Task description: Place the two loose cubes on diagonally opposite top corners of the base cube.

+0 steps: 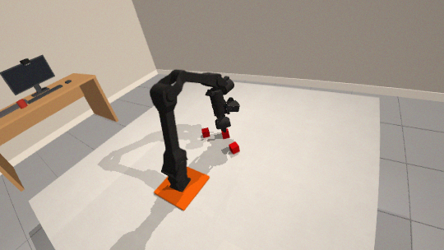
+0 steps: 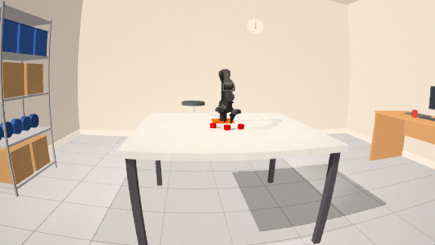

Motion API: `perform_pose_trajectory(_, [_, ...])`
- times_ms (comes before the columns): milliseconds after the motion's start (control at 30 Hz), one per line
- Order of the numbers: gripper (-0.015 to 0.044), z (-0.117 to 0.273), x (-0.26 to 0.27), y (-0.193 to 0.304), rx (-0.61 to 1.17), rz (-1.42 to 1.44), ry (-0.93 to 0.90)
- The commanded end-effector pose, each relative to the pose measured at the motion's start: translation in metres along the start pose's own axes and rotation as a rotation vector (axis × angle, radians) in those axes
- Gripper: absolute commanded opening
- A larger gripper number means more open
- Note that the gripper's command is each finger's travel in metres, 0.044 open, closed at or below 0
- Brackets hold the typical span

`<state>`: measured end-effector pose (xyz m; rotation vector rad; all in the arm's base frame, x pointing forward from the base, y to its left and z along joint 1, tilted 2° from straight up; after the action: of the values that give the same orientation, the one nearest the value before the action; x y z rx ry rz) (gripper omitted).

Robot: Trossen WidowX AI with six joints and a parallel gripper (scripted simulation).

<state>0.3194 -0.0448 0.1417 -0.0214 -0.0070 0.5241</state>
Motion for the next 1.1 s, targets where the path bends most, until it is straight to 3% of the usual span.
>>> perform_pose_trajectory(0, [0.0265,-0.008,-0.001,0.0,-0.002,-0.001,0.007])
perform_pose_trajectory(500, [0.0265,-0.03,-0.001,0.0,-0.002,-0.001,0.007])
perform_pose_trajectory(700, [0.0108,-0.03,-0.001,0.0,-0.002,-0.001,0.007])
perform_pose_trajectory(1067, [0.0105,-0.016,0.003,0.001,-0.004,-0.021,-0.038])
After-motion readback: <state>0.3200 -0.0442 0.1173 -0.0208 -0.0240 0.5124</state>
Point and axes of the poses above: the point midway between the two fingers, 35 mm back from their tips, its own z axis back along the fingers, its own x axis across the jaws, y = z × x, the point moved 7 cm from there along z, back along the fingers, and after that the axes turned 4 degrees about -z, right-handed, at the moved point
